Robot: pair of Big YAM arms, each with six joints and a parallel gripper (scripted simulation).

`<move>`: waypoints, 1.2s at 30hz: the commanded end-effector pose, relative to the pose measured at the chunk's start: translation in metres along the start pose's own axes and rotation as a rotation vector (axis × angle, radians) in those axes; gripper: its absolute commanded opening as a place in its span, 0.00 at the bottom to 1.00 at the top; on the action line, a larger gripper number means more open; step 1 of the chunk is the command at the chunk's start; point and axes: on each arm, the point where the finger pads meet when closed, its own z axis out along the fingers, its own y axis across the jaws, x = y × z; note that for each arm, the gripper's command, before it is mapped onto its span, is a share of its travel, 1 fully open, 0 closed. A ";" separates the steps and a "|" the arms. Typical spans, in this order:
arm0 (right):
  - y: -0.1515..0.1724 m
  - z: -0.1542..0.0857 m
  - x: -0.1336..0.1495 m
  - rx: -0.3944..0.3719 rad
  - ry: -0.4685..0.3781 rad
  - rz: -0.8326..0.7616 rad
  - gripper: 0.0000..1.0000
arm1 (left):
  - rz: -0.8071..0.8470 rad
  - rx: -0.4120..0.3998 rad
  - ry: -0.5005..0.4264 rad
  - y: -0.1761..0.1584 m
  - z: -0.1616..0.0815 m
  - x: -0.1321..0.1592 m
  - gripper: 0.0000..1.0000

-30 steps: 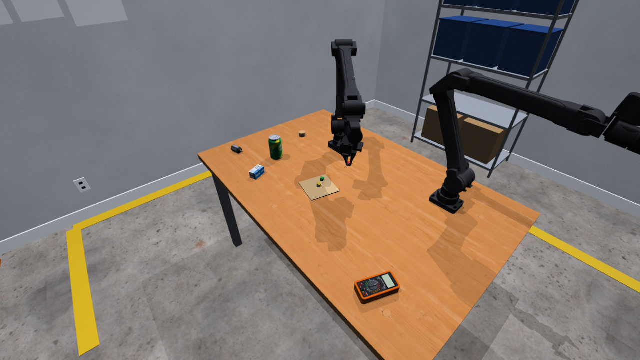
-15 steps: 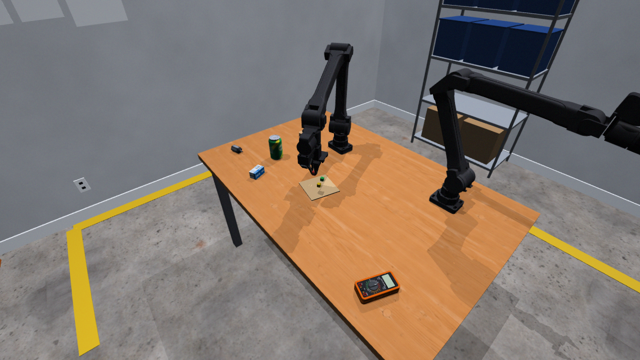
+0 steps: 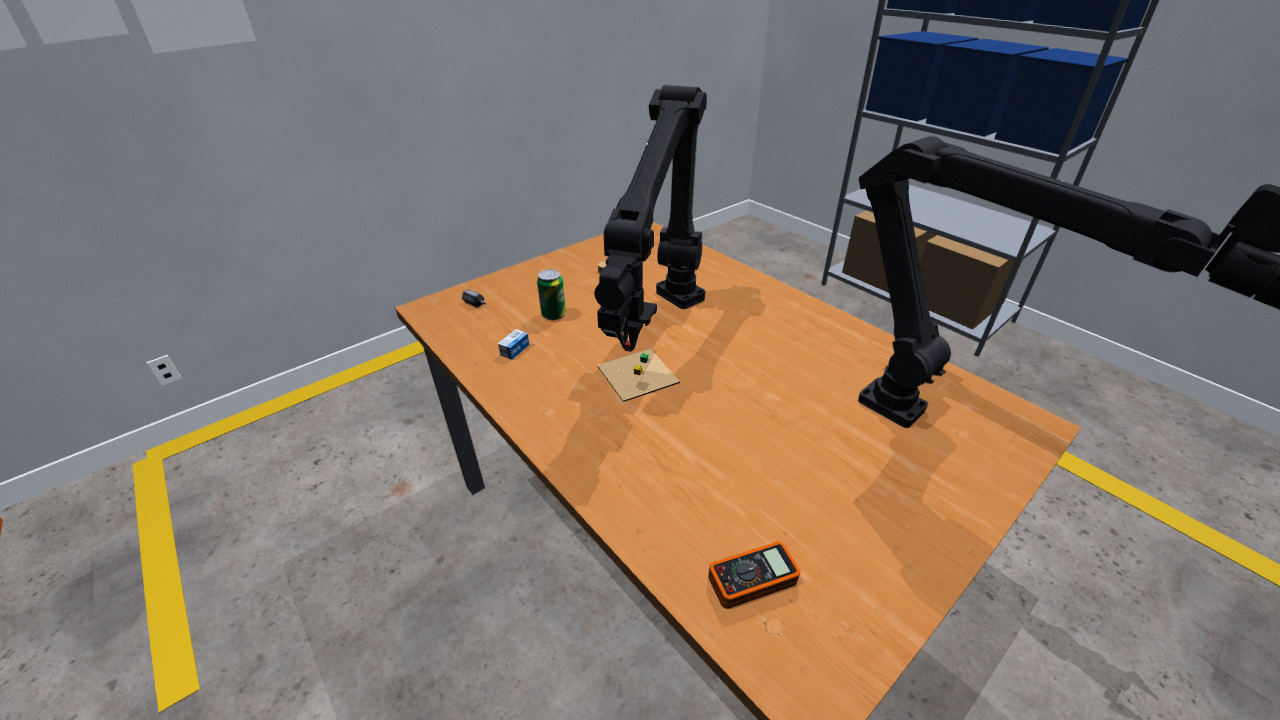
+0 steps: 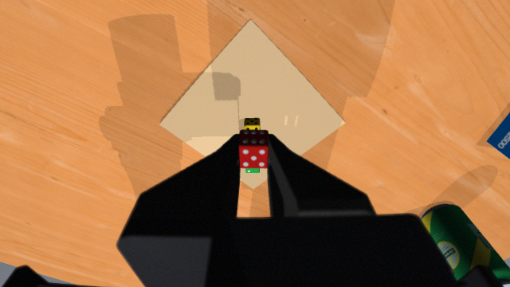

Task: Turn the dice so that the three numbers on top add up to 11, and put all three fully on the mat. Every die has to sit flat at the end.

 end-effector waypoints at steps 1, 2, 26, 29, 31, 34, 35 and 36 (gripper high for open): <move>0.004 0.010 -0.002 -0.004 0.006 -0.014 0.11 | -0.012 -0.013 -0.069 0.007 0.007 -0.037 1.00; 0.004 0.012 -0.002 -0.004 0.006 -0.014 0.11 | -0.012 -0.013 -0.069 0.007 0.007 -0.037 1.00; 0.004 0.094 0.000 -0.004 0.007 -0.014 0.11 | -0.012 -0.013 -0.069 0.007 0.007 -0.037 1.00; 0.004 0.098 0.001 -0.004 0.005 -0.014 0.11 | -0.012 -0.013 -0.069 0.007 0.007 -0.037 1.00; 0.004 0.101 0.001 -0.004 0.010 -0.014 0.11 | -0.012 -0.013 -0.069 0.007 0.007 -0.037 1.00; 0.004 0.099 -0.001 -0.004 0.011 -0.014 0.11 | -0.012 -0.013 -0.069 0.007 0.007 -0.037 1.00; 0.004 0.099 0.000 -0.004 0.011 -0.014 0.11 | -0.012 -0.013 -0.069 0.007 0.007 -0.037 1.00; 0.004 0.098 -0.001 -0.004 0.009 -0.014 0.11 | -0.012 -0.013 -0.069 0.007 0.007 -0.037 1.00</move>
